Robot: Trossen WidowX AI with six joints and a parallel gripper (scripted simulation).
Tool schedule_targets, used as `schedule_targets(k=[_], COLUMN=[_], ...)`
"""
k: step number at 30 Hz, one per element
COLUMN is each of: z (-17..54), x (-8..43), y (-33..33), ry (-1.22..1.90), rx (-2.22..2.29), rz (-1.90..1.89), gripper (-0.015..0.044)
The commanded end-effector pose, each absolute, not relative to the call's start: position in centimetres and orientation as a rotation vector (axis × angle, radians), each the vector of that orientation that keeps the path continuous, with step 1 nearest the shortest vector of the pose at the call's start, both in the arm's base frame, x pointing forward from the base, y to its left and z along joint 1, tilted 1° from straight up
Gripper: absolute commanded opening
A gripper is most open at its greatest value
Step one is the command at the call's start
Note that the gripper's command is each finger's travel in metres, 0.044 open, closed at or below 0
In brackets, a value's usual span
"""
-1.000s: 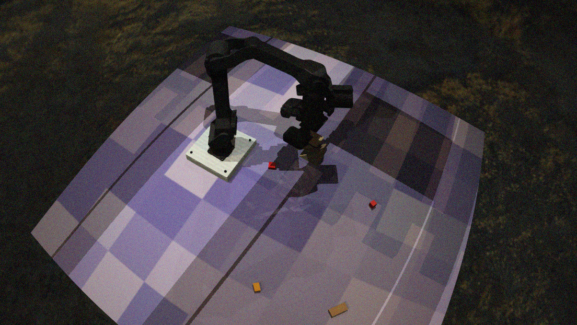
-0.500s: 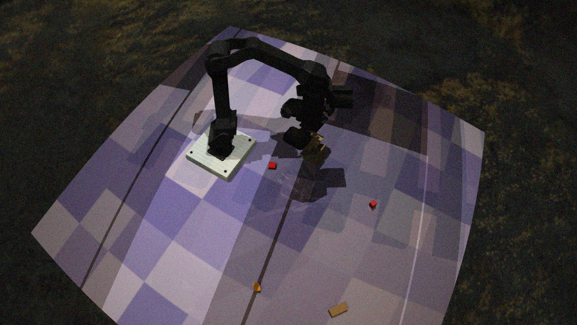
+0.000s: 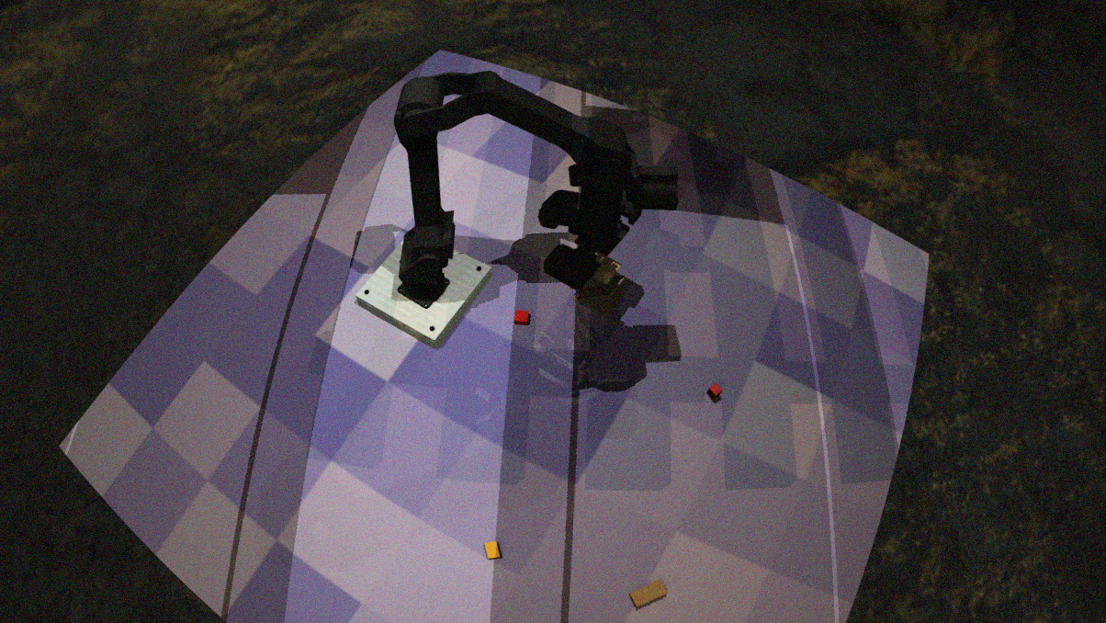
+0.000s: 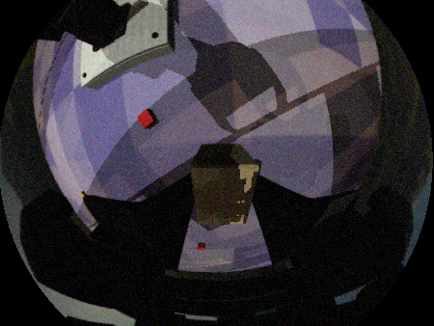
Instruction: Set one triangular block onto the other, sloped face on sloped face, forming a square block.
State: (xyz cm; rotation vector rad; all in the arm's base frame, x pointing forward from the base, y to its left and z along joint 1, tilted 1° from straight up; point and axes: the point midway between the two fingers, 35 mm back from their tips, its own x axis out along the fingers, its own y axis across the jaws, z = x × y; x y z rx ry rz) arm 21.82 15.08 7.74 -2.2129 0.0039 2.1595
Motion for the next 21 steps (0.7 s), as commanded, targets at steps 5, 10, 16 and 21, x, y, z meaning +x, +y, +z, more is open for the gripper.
schedule_targets(k=[5,10,16,21], z=[7.2,6.9,6.6,6.3], x=[22.0,22.2,22.3,22.5], y=[15.2,15.2,15.2,15.2], ry=[-0.004,-0.004,-0.004,-0.004], rx=[-2.211,-2.212,-2.212,-2.212], rz=[2.16,2.16,2.159,2.159], gripper=[0.0,0.0,0.0,0.0])
